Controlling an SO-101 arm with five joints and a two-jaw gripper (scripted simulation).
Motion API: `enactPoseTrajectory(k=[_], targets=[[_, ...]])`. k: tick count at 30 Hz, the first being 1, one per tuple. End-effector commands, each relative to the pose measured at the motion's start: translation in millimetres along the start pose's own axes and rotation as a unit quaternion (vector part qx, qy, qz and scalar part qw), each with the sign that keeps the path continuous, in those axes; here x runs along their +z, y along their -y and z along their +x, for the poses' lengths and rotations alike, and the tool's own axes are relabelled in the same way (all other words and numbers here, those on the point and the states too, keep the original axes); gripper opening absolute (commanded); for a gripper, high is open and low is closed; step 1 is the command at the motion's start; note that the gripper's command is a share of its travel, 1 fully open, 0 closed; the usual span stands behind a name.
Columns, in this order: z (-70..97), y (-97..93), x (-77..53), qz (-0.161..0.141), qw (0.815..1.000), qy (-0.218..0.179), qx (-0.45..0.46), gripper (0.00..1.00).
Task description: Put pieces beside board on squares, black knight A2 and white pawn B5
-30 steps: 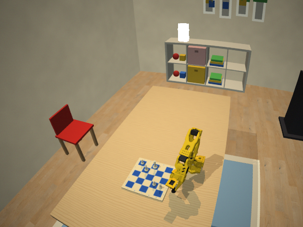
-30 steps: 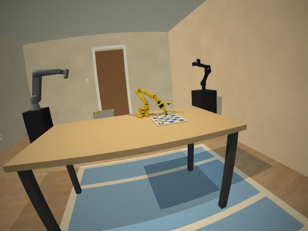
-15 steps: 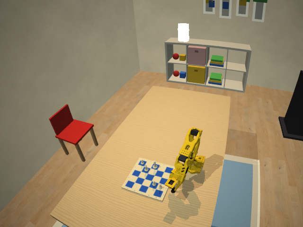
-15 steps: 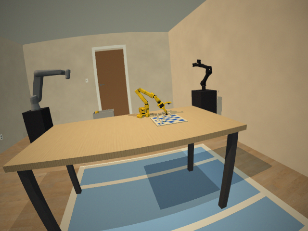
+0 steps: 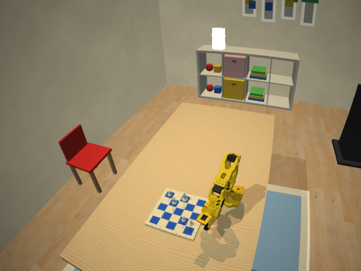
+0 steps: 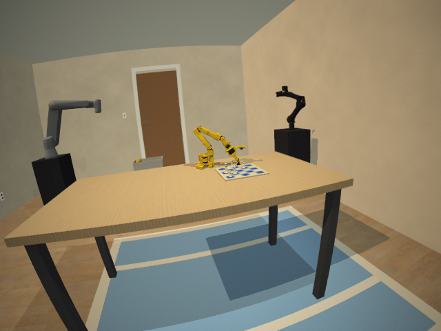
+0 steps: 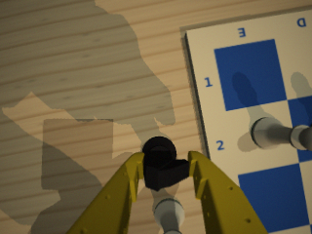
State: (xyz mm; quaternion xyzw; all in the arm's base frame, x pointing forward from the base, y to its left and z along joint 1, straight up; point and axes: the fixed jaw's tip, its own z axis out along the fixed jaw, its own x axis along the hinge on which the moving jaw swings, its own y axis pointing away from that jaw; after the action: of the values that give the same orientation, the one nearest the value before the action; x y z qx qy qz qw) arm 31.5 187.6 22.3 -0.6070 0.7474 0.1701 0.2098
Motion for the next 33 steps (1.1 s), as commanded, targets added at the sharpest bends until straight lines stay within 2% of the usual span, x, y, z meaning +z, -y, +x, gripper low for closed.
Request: enactPoseTrajectory(k=[1, 20, 33], targets=[[1.1, 1.1, 0.8, 0.001, 1.0, -0.002, 0.001, 0.12], [1.1, 1.1, 0.8, 0.001, 1.0, -0.002, 0.001, 0.01], [1.1, 1.1, 0.8, 0.001, 1.0, -0.002, 0.001, 0.0]])
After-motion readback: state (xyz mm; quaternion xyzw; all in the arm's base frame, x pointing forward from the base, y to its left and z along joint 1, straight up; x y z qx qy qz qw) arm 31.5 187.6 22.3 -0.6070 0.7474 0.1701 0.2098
